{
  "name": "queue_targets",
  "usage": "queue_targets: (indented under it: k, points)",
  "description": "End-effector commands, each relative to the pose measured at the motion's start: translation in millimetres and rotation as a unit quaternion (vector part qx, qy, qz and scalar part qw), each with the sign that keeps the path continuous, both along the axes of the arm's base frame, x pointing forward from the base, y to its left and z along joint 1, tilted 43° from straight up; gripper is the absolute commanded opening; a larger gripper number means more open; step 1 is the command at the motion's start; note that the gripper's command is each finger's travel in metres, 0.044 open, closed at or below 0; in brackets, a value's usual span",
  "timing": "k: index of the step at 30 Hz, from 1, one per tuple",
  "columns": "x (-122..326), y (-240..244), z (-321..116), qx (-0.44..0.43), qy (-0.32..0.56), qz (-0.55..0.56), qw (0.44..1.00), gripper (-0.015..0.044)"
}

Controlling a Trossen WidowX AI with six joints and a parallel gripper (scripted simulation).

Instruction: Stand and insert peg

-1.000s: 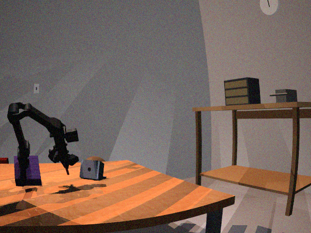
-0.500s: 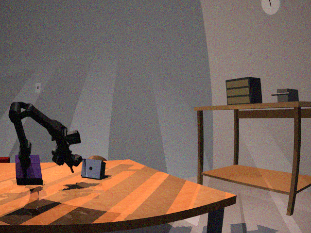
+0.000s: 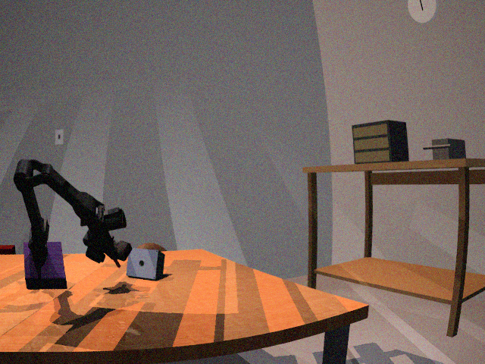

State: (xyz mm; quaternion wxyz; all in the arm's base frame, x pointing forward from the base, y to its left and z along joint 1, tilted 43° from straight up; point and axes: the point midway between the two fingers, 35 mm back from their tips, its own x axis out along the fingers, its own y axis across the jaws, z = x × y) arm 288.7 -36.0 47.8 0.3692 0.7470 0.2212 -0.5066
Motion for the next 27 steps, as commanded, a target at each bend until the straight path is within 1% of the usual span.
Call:
queue_targets:
  k: [1, 17, 27]
  points:
    - [3, 2, -1, 0.009, -0.011, 0.015, 1.000, 0.0000]
    - [17, 8, -1, 0.041, -0.074, 0.081, 0.993, 0.0000]
    - [25, 10, -5, 0.044, -0.084, 0.091, 0.991, 0.0000]
